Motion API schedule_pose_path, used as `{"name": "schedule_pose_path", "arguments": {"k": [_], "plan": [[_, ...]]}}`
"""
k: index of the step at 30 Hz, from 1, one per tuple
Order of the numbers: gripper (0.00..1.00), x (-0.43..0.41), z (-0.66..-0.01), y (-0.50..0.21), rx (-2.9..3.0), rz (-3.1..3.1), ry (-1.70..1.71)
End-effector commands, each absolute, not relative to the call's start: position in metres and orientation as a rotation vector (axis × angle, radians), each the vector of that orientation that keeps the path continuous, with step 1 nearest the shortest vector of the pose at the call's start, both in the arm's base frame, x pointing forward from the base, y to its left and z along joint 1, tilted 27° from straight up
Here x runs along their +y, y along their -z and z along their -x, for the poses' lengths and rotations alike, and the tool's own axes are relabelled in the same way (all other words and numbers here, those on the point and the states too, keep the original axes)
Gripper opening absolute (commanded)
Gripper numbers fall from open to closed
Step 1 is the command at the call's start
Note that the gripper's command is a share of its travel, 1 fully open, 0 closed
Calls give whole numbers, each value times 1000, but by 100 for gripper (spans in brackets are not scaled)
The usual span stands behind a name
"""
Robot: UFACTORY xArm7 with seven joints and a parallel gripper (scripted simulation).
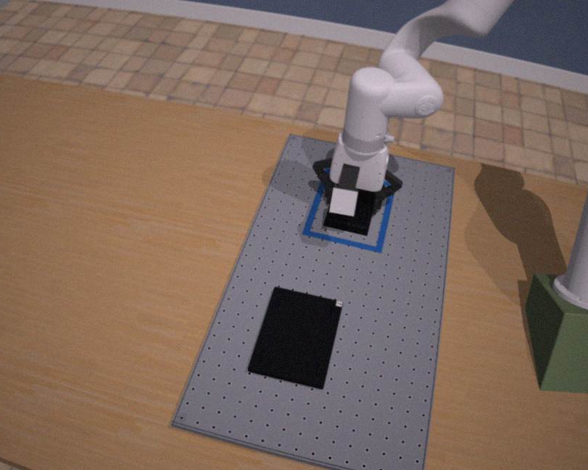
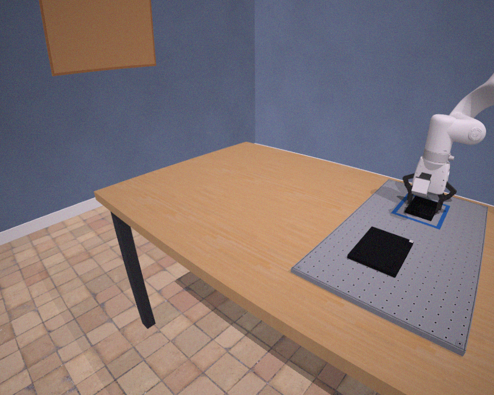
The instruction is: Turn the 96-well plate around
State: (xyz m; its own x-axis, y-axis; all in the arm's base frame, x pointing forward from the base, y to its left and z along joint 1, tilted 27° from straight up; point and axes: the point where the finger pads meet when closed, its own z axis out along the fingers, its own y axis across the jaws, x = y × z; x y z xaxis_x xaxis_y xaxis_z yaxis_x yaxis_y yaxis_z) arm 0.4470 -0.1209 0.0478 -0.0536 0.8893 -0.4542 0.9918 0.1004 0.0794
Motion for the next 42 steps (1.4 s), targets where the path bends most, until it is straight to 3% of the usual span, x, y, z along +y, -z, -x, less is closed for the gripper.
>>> {"name": "schedule_pose_path", "arguments": {"k": [1,42], "plan": [[100,-120,-448,-49,1997,-1838,355],[100,-89,-440,-111,1997,-1838,355]]}}
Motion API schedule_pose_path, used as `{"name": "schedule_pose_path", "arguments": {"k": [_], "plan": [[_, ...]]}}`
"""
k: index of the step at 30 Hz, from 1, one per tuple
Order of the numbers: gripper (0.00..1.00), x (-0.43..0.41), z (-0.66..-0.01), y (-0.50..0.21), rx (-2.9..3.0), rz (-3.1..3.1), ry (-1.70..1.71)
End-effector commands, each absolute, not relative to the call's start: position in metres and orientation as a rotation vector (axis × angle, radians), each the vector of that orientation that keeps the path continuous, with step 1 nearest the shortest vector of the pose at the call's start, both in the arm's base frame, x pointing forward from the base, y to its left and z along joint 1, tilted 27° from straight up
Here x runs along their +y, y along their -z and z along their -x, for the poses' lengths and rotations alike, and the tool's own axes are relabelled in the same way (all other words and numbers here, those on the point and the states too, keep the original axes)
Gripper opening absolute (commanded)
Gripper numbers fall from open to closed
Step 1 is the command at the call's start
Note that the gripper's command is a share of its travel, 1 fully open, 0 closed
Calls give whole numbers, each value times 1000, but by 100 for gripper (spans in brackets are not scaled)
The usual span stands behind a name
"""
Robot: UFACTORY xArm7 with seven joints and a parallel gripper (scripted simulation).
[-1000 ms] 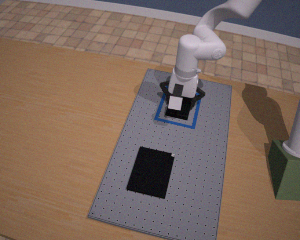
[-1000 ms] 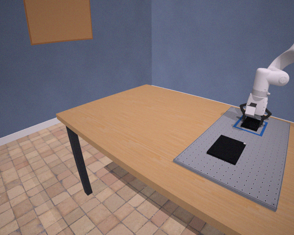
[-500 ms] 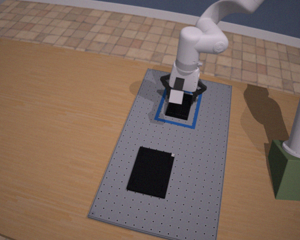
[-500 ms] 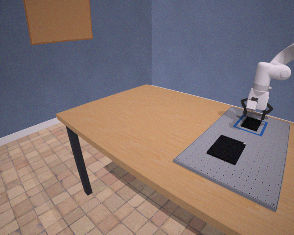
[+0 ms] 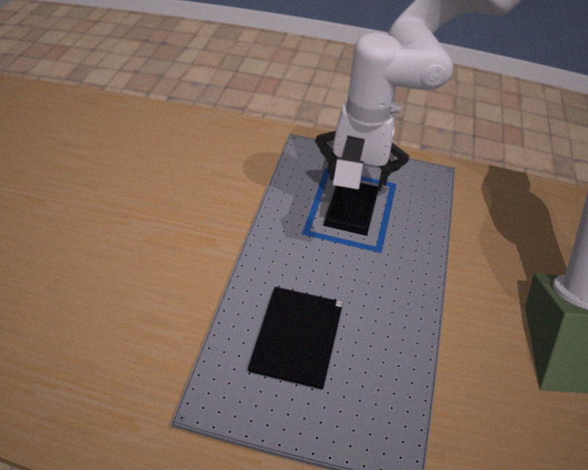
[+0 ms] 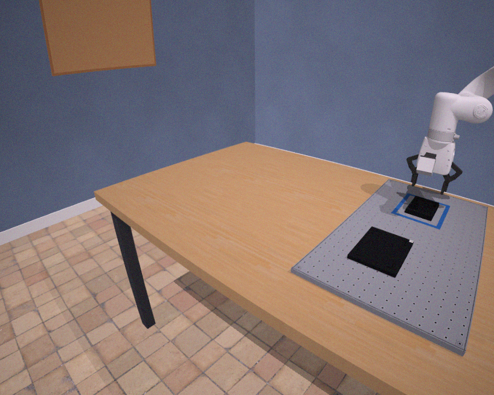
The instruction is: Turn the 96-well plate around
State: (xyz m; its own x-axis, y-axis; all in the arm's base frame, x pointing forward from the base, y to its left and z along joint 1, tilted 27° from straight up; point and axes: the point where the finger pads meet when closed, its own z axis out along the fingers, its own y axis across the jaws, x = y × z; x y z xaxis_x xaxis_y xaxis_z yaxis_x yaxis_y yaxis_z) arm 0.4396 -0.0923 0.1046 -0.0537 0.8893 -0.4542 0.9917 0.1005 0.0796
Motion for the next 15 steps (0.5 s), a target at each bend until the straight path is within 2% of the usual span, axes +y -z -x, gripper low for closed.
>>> {"name": "schedule_pose_path", "arguments": {"k": [1,15], "plan": [[100,-88,-440,-113,1997,-1838,355],[100,-80,-438,-129,1997,-1838,355]]}}
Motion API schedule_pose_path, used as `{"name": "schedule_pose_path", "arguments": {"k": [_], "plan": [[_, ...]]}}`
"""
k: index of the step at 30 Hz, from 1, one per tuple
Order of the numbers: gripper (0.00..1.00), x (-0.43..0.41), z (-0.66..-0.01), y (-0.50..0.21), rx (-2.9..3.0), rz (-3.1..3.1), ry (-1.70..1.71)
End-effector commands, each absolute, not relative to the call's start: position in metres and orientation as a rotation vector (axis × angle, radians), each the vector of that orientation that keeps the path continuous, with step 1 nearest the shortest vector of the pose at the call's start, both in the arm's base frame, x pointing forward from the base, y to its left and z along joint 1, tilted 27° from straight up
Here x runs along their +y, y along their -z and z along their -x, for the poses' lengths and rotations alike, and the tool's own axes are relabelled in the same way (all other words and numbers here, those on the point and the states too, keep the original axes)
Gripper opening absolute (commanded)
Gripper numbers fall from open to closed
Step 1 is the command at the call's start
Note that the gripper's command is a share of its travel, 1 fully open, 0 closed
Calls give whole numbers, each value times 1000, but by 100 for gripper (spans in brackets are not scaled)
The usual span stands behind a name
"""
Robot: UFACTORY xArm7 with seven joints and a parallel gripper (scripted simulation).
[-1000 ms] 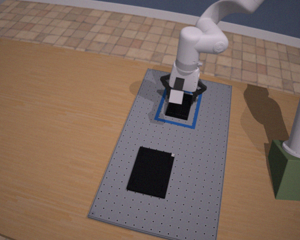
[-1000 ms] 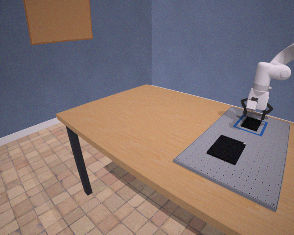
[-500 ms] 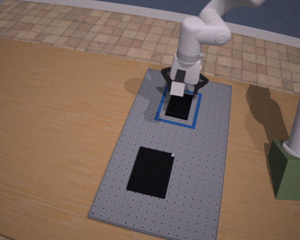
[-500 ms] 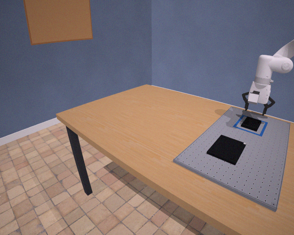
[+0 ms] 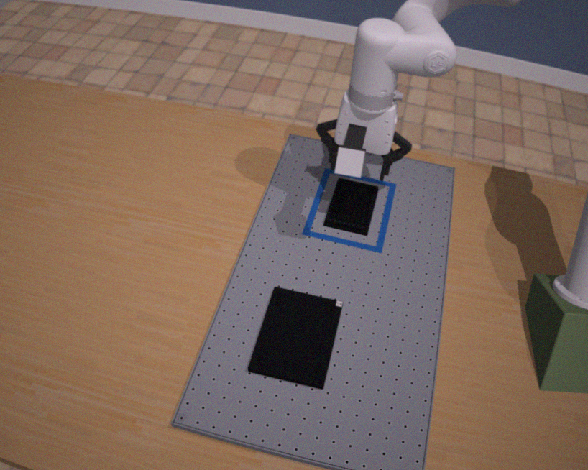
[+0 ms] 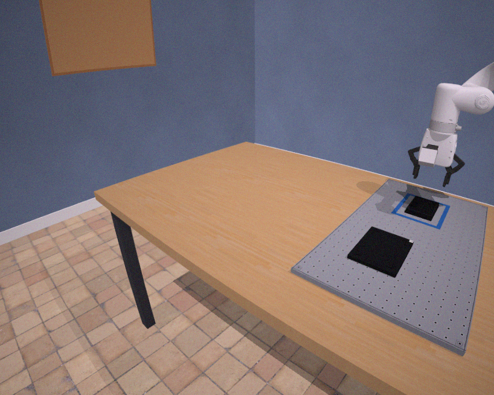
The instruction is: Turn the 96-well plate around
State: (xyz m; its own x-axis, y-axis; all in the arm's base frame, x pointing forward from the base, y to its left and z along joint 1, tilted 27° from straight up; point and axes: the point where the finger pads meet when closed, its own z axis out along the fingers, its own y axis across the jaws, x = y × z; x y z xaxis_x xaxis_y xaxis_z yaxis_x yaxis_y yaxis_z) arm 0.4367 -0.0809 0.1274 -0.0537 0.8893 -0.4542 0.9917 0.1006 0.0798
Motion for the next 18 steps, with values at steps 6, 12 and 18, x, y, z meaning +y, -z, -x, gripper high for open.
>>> {"name": "schedule_pose_path", "arguments": {"k": [6,12,18], "plan": [[100,-80,-438,-129,1997,-1838,355],[100,-80,-438,-129,1997,-1838,355],[100,-80,-438,-129,2156,-1675,402]]}}
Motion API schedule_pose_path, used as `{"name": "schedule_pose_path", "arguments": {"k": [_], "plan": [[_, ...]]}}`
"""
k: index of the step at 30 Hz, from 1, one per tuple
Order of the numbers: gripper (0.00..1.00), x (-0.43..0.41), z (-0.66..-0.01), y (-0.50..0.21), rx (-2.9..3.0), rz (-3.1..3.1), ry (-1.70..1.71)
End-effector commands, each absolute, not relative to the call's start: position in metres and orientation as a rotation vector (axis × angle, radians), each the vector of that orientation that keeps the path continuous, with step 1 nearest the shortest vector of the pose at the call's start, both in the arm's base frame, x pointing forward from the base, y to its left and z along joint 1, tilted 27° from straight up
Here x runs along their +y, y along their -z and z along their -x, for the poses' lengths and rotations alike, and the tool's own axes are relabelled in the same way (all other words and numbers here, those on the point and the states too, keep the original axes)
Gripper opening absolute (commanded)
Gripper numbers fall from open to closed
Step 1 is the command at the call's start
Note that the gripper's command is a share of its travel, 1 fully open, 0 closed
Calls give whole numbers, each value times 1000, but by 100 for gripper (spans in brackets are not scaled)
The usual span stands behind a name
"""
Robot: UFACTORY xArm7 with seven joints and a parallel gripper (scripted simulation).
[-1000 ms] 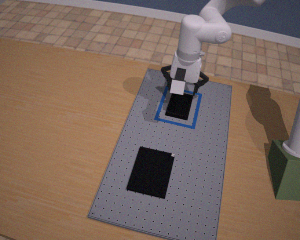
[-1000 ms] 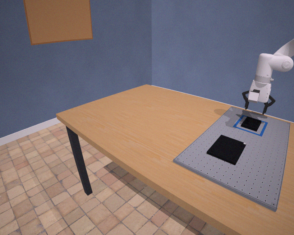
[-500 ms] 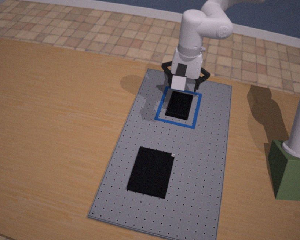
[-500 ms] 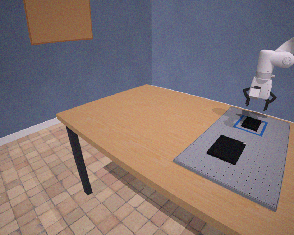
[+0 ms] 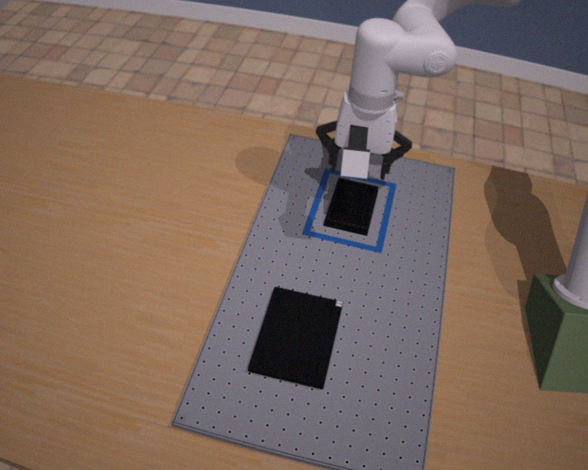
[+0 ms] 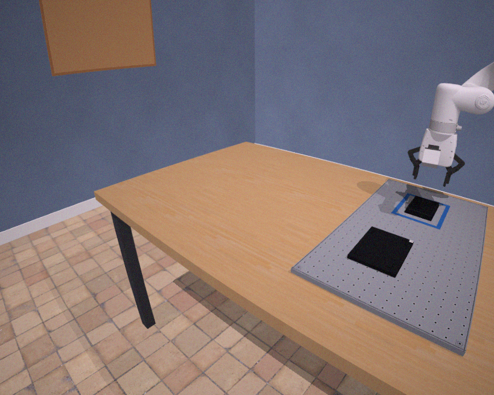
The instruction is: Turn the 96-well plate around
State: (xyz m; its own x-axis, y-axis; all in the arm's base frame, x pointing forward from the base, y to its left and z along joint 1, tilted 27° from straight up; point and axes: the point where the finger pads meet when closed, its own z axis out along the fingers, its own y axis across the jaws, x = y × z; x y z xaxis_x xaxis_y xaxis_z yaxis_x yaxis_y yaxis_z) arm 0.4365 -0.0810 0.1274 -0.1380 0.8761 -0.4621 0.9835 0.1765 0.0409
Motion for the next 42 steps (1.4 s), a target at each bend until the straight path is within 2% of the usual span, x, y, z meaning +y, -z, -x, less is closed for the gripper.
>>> {"name": "schedule_pose_path", "arguments": {"k": [1,42], "plan": [[100,-80,-438,-129,2186,-1641,412],[100,-80,-438,-129,2907,-176,676]]}}
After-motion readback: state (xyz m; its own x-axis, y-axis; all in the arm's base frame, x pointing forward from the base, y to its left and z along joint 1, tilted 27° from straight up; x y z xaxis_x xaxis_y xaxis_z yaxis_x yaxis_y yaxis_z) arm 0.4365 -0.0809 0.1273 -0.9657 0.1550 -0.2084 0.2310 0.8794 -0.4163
